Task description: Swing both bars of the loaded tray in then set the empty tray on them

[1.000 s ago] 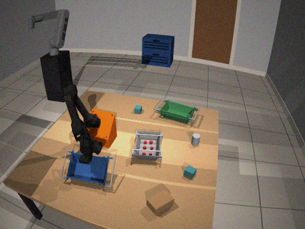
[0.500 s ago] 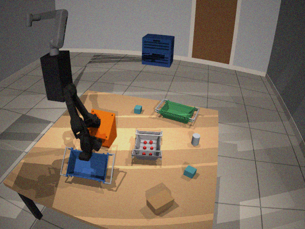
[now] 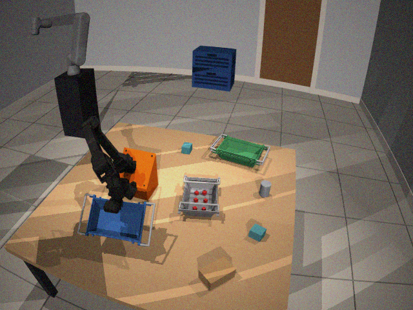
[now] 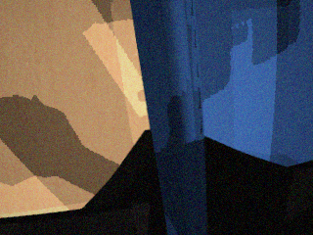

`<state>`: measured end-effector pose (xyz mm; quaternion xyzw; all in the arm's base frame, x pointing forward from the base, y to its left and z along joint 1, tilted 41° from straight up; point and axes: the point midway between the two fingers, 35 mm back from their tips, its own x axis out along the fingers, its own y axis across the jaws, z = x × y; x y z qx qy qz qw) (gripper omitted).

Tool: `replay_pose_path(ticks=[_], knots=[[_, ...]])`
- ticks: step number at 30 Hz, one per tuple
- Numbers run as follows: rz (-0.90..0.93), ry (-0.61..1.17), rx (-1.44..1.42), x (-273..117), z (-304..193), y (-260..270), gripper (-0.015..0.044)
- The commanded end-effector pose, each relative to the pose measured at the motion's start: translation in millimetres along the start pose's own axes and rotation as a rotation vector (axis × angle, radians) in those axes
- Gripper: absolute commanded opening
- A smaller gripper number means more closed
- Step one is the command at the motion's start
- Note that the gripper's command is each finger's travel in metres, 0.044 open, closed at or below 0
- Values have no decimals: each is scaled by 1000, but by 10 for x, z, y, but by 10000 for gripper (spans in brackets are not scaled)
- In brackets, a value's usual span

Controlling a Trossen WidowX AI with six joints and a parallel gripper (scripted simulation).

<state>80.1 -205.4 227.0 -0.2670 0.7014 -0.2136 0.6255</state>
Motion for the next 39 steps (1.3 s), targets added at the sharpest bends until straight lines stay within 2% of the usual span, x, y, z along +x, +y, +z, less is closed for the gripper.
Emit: replay_pose_path(ticks=[1, 9, 39], knots=[[-28, -10, 13, -202, -2, -104, 0], [-32, -11, 12, -478, -24, -173, 0], [-21, -16, -28, -456, 69, -175, 0]])
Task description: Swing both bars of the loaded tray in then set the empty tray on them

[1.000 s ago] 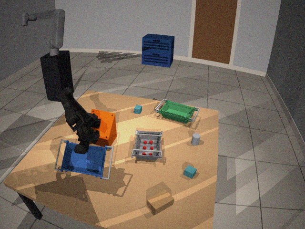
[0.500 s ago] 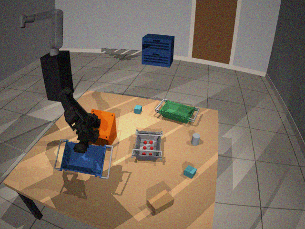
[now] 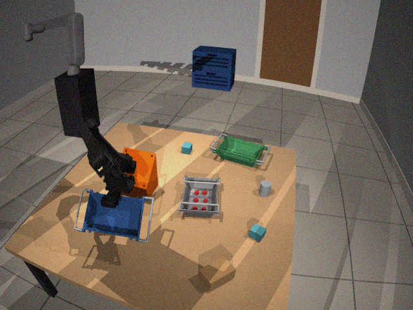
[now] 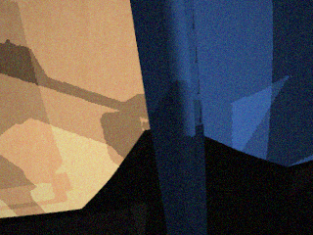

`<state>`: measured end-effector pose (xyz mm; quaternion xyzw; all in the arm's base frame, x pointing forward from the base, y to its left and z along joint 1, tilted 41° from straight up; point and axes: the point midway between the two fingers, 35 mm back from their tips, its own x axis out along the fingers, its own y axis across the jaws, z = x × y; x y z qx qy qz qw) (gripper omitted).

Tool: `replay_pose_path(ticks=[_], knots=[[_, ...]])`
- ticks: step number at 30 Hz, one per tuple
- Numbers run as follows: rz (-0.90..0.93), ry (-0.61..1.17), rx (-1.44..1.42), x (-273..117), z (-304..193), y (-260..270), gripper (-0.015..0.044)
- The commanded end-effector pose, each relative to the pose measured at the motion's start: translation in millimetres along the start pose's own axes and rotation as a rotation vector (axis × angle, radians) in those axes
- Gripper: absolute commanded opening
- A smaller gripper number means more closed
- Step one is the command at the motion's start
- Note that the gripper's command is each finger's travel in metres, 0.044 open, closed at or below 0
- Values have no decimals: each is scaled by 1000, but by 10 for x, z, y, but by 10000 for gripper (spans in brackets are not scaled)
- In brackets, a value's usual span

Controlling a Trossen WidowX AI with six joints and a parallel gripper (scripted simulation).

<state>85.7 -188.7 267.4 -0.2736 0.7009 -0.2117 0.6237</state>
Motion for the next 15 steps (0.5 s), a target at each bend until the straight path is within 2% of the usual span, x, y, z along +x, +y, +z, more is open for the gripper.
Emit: replay_pose_path(ticks=[1, 15], knots=[[-9, -17, -32, -27, 95, -42, 0], [41, -45, -261, 69, 640, 26, 0]])
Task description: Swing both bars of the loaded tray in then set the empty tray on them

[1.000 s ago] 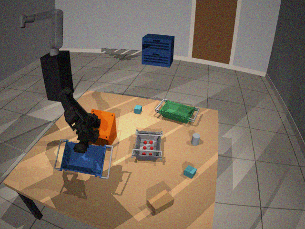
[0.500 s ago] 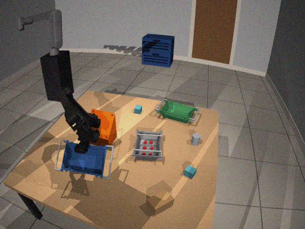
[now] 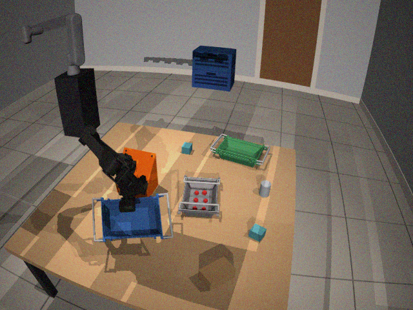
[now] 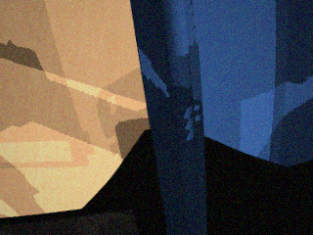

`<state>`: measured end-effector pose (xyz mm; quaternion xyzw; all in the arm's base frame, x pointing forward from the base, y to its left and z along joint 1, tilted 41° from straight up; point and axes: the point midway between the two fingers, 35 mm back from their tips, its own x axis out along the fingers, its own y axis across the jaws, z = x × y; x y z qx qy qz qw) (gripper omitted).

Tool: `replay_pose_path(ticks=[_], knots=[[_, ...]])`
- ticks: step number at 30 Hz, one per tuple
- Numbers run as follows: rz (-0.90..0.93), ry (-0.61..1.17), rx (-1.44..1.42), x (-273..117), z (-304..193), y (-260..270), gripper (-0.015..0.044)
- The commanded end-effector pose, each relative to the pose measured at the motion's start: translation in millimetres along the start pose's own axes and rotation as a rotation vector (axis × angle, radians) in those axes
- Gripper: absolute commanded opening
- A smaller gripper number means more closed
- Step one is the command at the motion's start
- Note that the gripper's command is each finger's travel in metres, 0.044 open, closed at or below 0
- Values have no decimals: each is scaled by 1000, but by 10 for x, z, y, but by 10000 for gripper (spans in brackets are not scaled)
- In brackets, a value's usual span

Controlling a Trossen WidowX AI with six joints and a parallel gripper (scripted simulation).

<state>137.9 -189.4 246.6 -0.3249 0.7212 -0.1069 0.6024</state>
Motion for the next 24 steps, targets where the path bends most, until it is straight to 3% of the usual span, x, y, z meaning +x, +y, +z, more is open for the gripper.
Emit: replay_pose_path(ticks=[1, 24], knots=[[-19, -19, -47, -50, 127, -56, 0], [25, -36, -436, 41, 1090, 137, 0]])
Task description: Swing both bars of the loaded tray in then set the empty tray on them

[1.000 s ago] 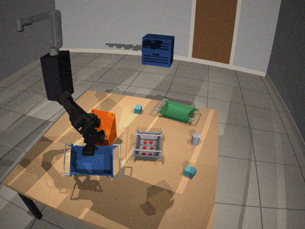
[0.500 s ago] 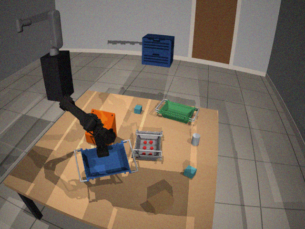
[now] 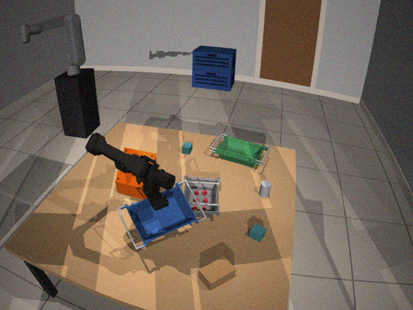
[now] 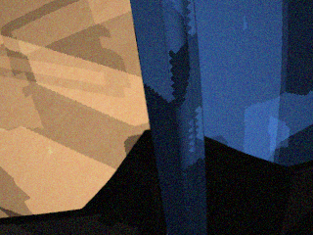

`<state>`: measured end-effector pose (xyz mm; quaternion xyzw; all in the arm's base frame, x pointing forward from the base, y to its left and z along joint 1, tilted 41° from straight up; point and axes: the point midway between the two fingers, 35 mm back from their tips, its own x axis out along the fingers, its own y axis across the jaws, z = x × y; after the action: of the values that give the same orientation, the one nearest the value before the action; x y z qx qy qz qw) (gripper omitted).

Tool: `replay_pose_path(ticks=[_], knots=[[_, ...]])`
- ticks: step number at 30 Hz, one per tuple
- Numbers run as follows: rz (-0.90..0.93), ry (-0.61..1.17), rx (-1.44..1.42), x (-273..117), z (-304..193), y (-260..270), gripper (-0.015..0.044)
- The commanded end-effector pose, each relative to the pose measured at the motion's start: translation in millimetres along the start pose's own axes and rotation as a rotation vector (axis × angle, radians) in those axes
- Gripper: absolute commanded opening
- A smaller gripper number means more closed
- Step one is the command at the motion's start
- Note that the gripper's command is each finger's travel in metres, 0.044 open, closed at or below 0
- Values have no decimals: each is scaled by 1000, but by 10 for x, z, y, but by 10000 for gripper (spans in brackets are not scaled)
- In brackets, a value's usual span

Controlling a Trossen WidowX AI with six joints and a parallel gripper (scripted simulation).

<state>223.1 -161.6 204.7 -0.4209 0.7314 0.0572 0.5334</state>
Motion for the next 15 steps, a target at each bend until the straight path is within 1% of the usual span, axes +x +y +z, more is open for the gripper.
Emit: replay_pose_path(ticks=[1, 15], knots=[[-29, -13, -52, -71, 151, -58, 0], [-20, -2, -292, -41, 788, 6, 0]])
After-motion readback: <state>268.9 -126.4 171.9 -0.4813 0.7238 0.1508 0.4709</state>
